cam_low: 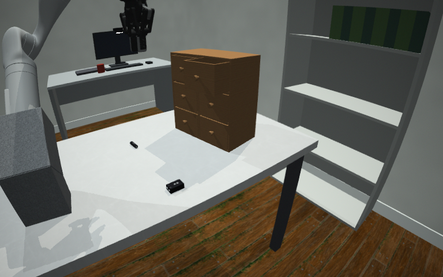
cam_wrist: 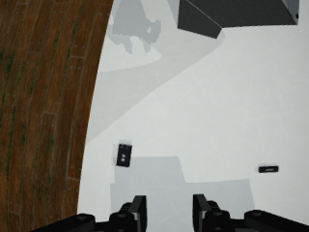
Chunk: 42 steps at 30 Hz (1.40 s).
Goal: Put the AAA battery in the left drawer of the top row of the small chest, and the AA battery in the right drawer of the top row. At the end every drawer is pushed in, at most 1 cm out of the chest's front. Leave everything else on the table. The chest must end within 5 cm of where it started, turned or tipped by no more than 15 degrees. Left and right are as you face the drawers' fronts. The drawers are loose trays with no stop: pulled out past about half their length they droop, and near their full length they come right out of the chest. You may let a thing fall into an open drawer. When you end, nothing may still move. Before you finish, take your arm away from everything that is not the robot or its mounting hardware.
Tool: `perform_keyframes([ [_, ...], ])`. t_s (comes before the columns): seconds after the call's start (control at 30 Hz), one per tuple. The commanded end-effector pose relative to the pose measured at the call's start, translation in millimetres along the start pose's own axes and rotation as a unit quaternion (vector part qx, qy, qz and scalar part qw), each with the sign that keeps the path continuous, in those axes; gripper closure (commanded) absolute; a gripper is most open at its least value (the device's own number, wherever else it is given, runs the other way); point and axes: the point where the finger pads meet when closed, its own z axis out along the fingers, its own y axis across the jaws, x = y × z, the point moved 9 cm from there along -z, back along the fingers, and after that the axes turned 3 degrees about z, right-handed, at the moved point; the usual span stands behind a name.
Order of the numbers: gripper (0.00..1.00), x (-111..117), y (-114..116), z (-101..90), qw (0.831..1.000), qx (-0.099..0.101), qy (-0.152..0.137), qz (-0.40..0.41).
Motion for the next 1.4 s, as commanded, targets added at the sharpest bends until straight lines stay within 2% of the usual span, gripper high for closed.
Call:
perform_keyframes([
  [0.0,0.67,0.1,-0.1,-0.8,1.000,0.001,0.000,0.000],
  [0.4,0.67,-1.3,0.3,2.3,1.000,0.001,-0.001,-0.005],
  [0.53,0.67,-5.8,1.8,12.0,1.000,0.001,-0.001,-0.023],
  [0.67,0.67,-13.9,5.4,30.7,0.998,0.001,-0.002,-0.056],
  [0.73,0.67,-13.9,5.4,30.7,0.998,0.001,-0.002,-0.056],
  [1.0,0.67,-38.2,25.6,94.1,0.986,0.000,-0.005,-0.170],
  [1.23,0.67,-57.7,63.8,165.1,0.952,0.000,-0.006,-0.305],
  [1.3,0.67,-57.7,63.8,165.1,0.952,0.000,-0.006,-0.305],
  [1.37,0.67,-61.2,78.1,185.1,0.938,-0.001,-0.006,-0.346],
])
